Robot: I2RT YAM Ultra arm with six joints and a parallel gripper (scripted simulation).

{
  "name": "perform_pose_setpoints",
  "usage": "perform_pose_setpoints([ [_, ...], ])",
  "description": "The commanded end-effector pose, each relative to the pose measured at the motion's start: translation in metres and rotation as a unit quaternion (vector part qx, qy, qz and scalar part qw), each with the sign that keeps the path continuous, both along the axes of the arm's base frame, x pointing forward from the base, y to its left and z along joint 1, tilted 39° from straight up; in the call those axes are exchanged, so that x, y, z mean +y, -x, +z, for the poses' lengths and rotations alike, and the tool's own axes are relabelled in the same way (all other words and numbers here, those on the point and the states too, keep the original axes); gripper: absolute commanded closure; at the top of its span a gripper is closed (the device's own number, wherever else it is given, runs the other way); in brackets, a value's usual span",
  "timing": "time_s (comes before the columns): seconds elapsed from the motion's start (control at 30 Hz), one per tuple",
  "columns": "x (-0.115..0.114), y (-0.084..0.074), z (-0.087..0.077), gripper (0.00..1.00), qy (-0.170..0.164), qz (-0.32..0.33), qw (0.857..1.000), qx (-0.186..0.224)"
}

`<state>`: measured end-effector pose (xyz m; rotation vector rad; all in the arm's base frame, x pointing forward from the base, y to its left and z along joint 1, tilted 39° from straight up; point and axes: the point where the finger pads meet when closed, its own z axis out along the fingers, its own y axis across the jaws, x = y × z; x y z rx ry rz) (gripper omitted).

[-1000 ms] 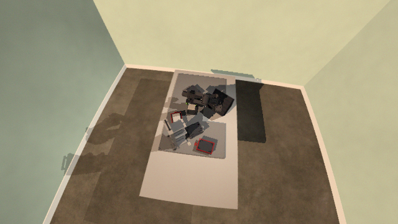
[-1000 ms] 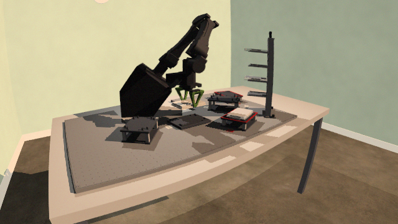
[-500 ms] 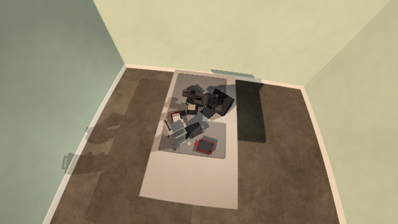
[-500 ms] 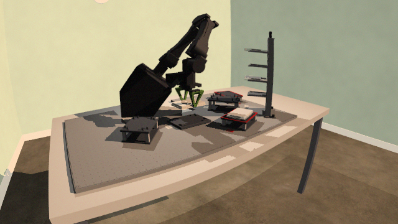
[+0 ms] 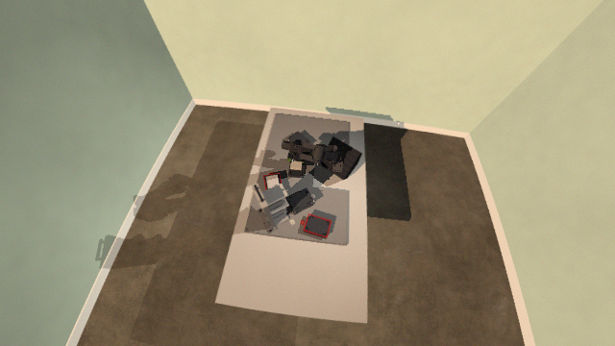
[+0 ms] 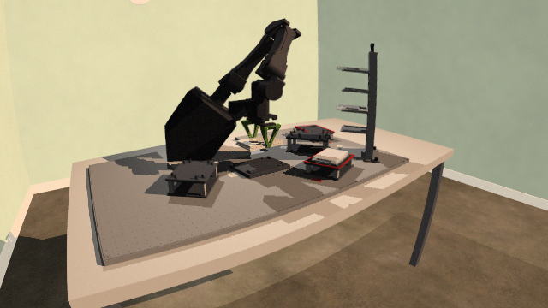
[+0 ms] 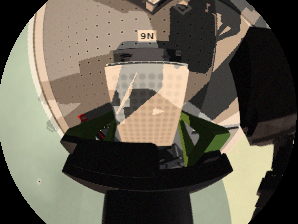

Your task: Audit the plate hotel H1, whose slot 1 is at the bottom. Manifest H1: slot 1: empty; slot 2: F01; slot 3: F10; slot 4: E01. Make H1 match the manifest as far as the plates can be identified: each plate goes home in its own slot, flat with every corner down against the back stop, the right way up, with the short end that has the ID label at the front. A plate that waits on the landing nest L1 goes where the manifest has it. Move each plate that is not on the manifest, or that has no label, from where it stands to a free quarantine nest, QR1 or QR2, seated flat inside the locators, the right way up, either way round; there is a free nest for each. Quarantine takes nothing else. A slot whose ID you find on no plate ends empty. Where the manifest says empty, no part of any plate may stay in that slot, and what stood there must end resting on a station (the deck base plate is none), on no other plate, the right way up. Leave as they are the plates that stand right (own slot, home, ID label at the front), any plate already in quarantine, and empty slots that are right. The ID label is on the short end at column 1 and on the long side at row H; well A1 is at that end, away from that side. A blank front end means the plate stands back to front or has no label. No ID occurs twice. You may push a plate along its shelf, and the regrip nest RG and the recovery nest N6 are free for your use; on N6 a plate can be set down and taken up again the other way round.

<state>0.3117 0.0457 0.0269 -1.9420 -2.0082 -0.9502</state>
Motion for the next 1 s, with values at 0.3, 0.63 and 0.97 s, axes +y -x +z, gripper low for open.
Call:
perform_pose_setpoints([
  [0.3, -0.003, -0.001, 0.003, 0.14, 0.007, -0.004, 1.0, -0.007],
  [0.63, -0.006, -0.005, -0.001, 0.14, 0.01, -0.012, 1.0, -0.008],
  [0.97, 0.002, 0.003, -0.013, 0.14, 0.007, -0.008, 1.0, 0.005],
])
